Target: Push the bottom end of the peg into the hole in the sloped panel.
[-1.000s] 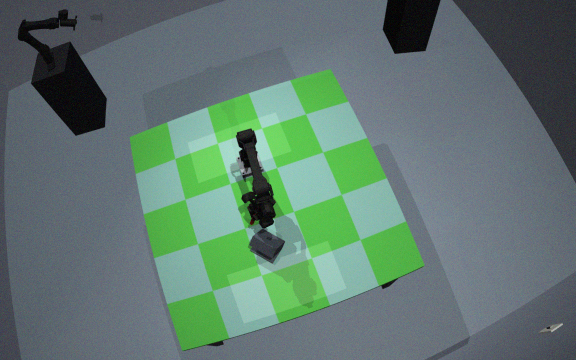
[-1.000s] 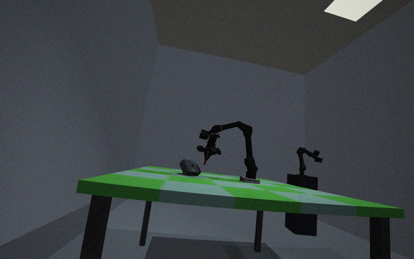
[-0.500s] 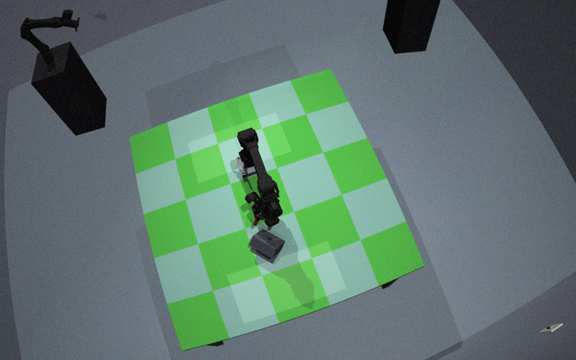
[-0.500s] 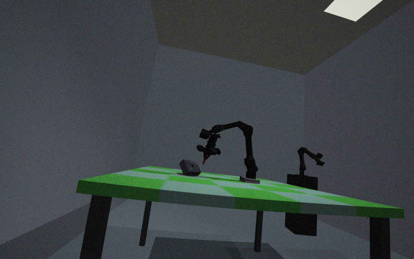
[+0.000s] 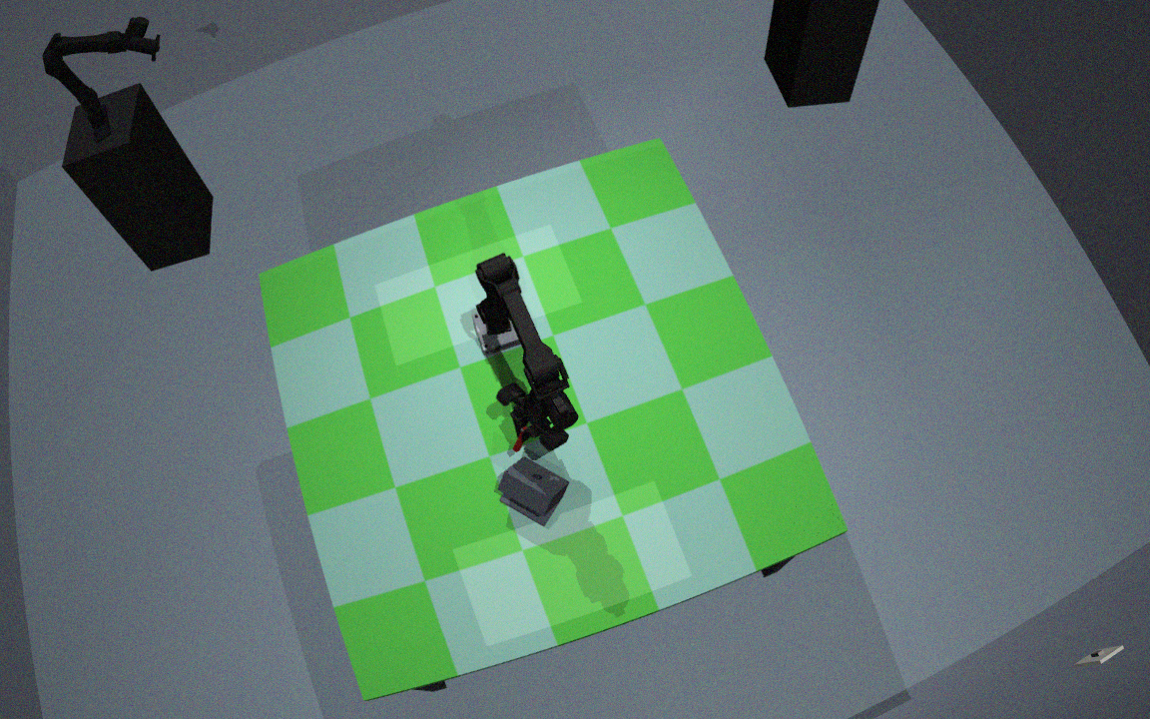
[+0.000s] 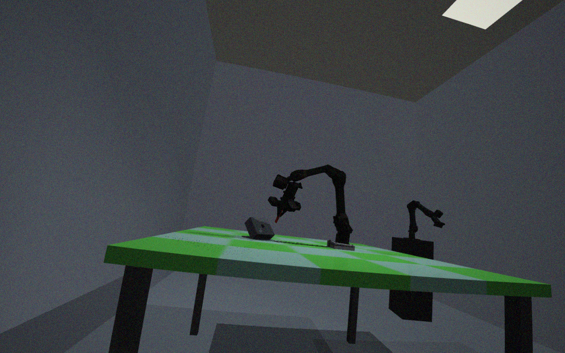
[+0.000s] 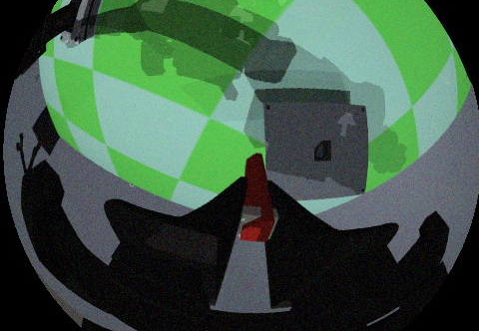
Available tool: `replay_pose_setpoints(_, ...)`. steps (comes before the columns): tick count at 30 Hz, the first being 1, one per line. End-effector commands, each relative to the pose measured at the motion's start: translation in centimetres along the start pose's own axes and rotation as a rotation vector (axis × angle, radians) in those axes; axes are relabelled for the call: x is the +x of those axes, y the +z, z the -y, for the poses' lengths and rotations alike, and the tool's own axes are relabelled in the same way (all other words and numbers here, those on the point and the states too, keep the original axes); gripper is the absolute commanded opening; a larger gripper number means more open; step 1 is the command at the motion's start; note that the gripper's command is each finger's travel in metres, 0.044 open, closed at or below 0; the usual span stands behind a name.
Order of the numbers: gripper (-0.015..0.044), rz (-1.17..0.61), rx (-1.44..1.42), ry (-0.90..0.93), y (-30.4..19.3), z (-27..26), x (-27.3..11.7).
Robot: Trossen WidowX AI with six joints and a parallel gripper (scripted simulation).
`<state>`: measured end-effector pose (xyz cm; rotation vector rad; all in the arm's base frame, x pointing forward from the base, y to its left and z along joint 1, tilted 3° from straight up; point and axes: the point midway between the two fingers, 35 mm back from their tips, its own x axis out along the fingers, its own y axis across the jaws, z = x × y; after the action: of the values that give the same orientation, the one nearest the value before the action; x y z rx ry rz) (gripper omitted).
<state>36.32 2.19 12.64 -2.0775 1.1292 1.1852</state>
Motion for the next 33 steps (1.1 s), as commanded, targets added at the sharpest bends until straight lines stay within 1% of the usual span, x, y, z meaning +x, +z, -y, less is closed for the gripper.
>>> replay_pose_setpoints(1,0.0,-0.018,-0.016,-0.008,0.2,0.3,-0.2)
replay_pose_setpoints(33,0.0,-0.155,-0.134,-0.096,2.8,3.0,-2.9)
